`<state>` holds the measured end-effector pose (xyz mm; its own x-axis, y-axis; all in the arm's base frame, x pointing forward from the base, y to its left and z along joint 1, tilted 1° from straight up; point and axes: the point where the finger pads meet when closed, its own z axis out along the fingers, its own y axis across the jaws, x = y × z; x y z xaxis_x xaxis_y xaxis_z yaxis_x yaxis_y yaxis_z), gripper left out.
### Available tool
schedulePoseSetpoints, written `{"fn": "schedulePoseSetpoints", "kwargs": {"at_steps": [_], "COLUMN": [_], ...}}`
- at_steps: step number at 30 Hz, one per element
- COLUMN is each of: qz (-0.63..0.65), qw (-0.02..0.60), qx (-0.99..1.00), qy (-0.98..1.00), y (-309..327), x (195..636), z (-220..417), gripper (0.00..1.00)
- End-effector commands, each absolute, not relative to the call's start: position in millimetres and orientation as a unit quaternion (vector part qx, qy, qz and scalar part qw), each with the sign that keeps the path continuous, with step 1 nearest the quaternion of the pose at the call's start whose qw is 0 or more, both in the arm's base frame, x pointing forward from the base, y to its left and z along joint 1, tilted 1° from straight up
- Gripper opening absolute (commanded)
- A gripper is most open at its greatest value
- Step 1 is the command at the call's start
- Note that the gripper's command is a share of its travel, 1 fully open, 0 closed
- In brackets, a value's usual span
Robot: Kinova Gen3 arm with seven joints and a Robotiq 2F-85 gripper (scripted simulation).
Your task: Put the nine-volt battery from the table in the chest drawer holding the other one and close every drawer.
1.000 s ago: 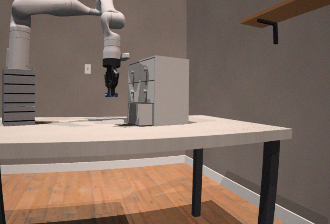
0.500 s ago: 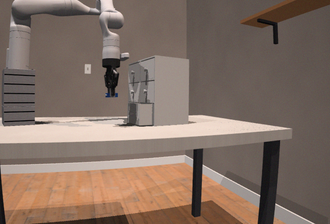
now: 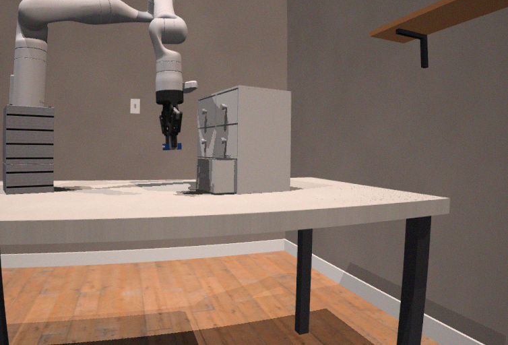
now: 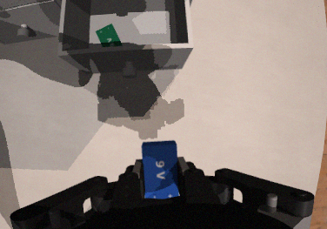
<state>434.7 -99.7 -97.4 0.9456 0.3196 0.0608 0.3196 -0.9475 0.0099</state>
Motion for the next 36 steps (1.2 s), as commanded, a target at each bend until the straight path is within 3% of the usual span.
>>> {"fn": "schedulePoseSetpoints", "kwargs": {"at_steps": [1, 36], "qz": [-0.035, -0.101], "qw": [0.001, 0.012], "qx": [-0.987, -0.982], "qy": [-0.16, -0.159], "y": [-100.4, -100.8], "x": [434.1, 432.7], "z": [-96.5, -97.1], "gripper": [0.23, 0.23]}}
